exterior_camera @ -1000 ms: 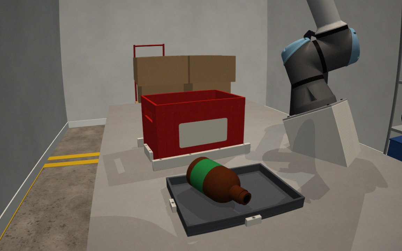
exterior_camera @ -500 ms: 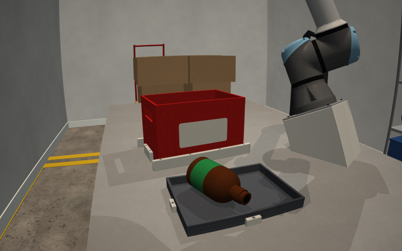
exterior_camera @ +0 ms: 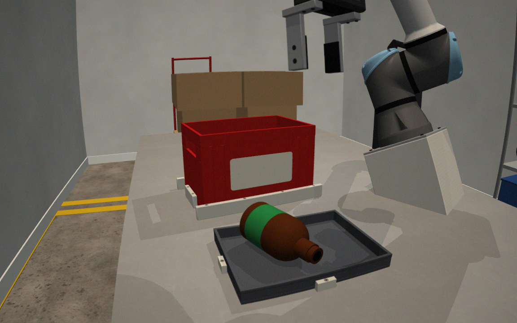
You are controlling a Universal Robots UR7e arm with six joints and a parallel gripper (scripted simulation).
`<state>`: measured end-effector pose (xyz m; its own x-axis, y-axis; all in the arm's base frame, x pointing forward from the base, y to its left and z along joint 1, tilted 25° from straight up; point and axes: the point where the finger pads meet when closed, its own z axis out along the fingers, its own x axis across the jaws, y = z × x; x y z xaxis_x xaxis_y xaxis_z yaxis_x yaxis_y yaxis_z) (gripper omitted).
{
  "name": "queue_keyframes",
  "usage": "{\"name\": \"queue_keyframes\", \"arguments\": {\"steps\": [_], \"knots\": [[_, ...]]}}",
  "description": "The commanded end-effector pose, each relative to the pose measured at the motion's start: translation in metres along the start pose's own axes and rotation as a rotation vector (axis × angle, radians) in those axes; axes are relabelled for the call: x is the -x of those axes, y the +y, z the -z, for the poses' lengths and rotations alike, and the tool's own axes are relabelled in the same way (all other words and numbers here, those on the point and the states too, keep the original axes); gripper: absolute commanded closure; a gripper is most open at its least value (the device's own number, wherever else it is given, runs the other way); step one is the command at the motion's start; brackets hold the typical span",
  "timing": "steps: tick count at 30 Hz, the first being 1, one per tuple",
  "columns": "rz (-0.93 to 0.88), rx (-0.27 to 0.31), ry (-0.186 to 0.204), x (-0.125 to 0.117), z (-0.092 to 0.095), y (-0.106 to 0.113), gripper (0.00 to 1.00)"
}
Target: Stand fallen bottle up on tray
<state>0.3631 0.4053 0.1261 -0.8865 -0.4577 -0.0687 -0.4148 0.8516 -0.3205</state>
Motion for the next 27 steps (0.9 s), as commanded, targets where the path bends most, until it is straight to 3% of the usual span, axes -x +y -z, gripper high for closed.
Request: {"name": "queue_keyframes", "arguments": {"steps": [1, 6, 15, 27], "knots": [[-0.004, -0.034, 0.003, -0.011, -0.041, -0.021, 0.0], [-0.007, -0.064, 0.014, -0.026, -0.07, -0.039, 0.0], [-0.01, -0.091, 0.026, -0.042, -0.095, -0.055, 0.0], [-0.011, -0.105, 0.033, -0.051, -0.107, -0.063, 0.0]]}}
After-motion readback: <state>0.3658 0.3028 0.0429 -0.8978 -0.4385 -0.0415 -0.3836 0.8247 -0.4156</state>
